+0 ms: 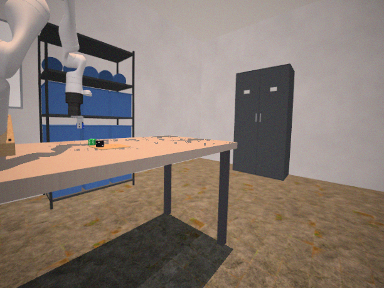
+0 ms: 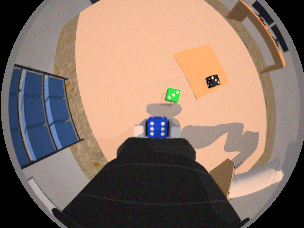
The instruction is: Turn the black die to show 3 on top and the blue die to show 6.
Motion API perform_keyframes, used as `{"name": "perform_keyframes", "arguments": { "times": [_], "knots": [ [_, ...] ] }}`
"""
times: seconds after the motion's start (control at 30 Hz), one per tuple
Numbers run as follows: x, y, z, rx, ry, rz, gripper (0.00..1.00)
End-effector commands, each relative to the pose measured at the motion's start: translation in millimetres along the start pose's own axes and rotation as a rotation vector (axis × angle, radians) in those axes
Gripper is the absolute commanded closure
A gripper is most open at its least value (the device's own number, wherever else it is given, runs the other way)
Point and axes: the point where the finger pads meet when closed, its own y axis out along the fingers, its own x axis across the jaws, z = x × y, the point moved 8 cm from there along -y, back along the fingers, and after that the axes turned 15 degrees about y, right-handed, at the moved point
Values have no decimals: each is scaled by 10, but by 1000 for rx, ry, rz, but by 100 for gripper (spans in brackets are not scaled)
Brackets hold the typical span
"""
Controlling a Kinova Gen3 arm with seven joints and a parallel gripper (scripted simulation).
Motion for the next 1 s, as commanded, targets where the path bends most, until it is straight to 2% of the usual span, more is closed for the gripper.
{"name": "perform_keyframes", "arguments": {
  "times": [0.0, 0.47, 0.63, 0.7, 0.8, 0.97],
  "knots": [
    [-38, -155, -6, -3, 0, 23, 43],
    [-37, -179, 2, -3, -1, 23, 43],
    [-7, -220, 246, -3, -37, 27, 43],
    [-7, -220, 246, -3, -37, 27, 43],
    [57, -261, 588, -3, -85, 32, 43],
    [289, -282, 1324, -1, -186, 34, 43]
  ]
}}
